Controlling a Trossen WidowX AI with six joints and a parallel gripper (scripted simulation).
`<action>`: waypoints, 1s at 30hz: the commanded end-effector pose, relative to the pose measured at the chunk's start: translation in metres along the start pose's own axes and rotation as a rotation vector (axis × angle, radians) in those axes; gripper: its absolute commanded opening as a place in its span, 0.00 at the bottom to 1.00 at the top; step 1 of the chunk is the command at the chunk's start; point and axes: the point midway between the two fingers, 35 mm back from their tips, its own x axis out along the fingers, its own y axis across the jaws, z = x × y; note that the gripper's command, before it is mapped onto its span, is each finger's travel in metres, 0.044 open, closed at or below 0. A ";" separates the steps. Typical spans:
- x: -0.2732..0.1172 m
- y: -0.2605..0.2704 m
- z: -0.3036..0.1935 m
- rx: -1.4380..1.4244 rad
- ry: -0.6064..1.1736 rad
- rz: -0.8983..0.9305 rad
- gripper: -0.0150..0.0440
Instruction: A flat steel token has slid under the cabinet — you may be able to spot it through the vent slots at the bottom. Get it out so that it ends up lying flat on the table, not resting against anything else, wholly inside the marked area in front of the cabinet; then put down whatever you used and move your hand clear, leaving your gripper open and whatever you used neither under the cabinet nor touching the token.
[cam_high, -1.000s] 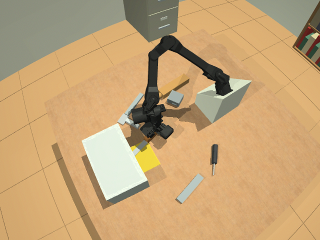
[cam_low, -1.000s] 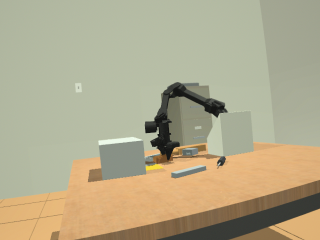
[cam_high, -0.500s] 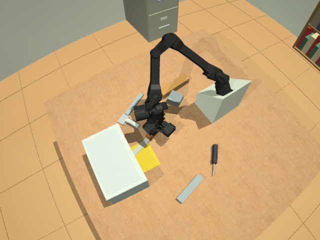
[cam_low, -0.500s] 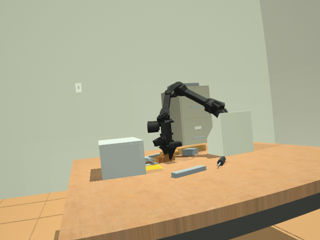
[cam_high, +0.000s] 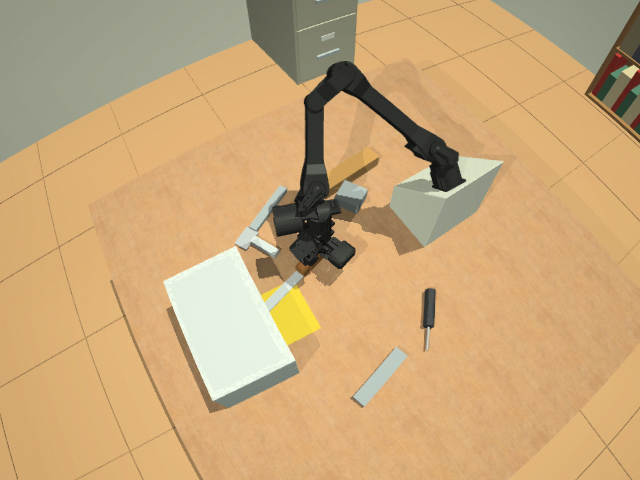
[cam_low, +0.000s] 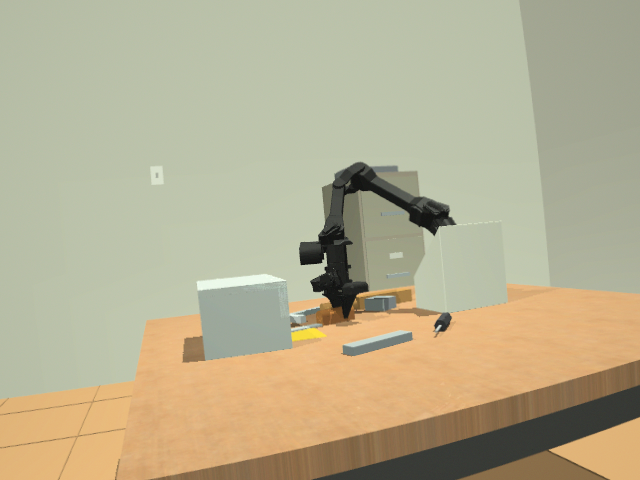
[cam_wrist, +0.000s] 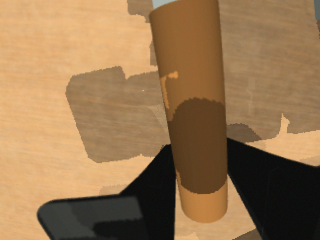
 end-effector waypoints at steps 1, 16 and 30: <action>0.001 0.000 -0.007 -0.004 0.003 0.004 0.25; 0.001 0.000 -0.025 -0.005 0.004 0.004 0.25; 0.001 -0.001 -0.042 -0.005 0.004 0.004 0.25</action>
